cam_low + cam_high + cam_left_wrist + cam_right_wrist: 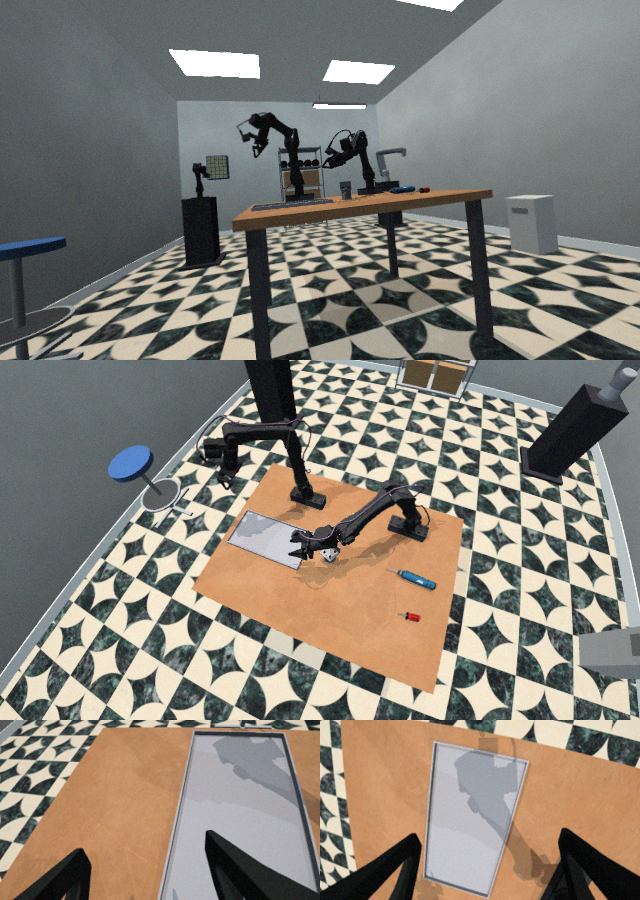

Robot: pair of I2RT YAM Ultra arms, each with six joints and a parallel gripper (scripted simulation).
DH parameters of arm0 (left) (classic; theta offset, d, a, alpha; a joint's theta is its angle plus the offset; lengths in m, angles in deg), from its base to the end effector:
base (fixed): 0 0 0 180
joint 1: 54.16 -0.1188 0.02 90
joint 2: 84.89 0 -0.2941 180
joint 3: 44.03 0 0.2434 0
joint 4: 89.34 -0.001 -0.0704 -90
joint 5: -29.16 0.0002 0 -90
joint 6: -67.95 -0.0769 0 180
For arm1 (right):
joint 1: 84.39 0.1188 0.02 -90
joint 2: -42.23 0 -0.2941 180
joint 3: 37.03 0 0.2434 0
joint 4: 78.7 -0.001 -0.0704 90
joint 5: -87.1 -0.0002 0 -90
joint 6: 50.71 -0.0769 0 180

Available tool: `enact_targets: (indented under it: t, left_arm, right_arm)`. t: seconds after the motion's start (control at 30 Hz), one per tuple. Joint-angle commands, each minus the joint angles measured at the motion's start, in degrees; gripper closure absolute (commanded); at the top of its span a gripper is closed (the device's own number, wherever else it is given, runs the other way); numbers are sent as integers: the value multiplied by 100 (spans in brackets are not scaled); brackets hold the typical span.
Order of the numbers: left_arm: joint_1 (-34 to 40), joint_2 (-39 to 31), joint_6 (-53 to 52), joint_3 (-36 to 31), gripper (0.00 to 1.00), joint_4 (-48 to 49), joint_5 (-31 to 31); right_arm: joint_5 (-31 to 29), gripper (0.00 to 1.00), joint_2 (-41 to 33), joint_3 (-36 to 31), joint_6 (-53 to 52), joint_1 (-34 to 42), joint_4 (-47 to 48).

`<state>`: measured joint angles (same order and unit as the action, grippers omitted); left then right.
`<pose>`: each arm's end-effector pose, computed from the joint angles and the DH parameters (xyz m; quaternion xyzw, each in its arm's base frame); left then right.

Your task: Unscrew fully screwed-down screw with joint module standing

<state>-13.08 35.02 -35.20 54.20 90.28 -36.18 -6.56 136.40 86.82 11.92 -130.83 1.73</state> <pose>0.3736 -0.3670 0.2309 0.4755 0.6668 -0.3036 0.4870 0.2061 -0.2224 0.3944 0.5954 0.7836 -0.0599 0.1669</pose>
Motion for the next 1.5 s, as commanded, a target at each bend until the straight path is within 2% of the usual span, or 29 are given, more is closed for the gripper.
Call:
enact_targets:
  t: [0.0, 0.2, 0.37, 0.4, 0.6, 0.77, 0.93, 0.97, 1.17, 1.33, 1.47]
  left_arm:
    - [-397, -342, 554, -190, 35, -346, -220]
    - [-991, -493, 1169, -61, 35, -989, -391]
    - [-909, -486, 1151, 11, 35, -1114, -380]
    - [-1000, -535, 1272, -283, 35, -1217, -344]
    - [-1599, -813, 1982, -669, 35, -1626, -677]
    - [-2107, -923, 2482, -507, 35, -2166, -814]
    - [-2053, -915, 2466, -443, 35, -2273, -805]
    - [-2145, -959, 2590, -727, 35, -2382, -795]
    - [-2705, -1239, 3303, -1093, 35, -2826, -1099]
    - [-3222, -1349, 3798, -966, 35, -3347, -1239]
    - [-3213, -1340, 3781, -917, 35, -3437, -1232]
  right_arm:
    - [-2, 0, -38, 34, -1, 0, 19]
    - [-2, 0, -38, 34, -1, 0, 19]
    - [-2, 0, -38, 34, -1, 0, 19]
    - [-2, 0, -38, 34, -1, 0, 19]
    - [-2, 0, -38, 34, -1, 0, 19]
    - [-2, 0, -38, 34, -1, 0, 19]
    - [-2, 0, -38, 34, -1, 0, 19]
    - [-2, 0, -38, 34, -1, 0, 19]
    - [-2, 0, -38, 34, -1, 0, 19]
    - [-2, 0, -38, 34, -1, 0, 19]
    - [-2, 0, -38, 34, -1, 0, 19]
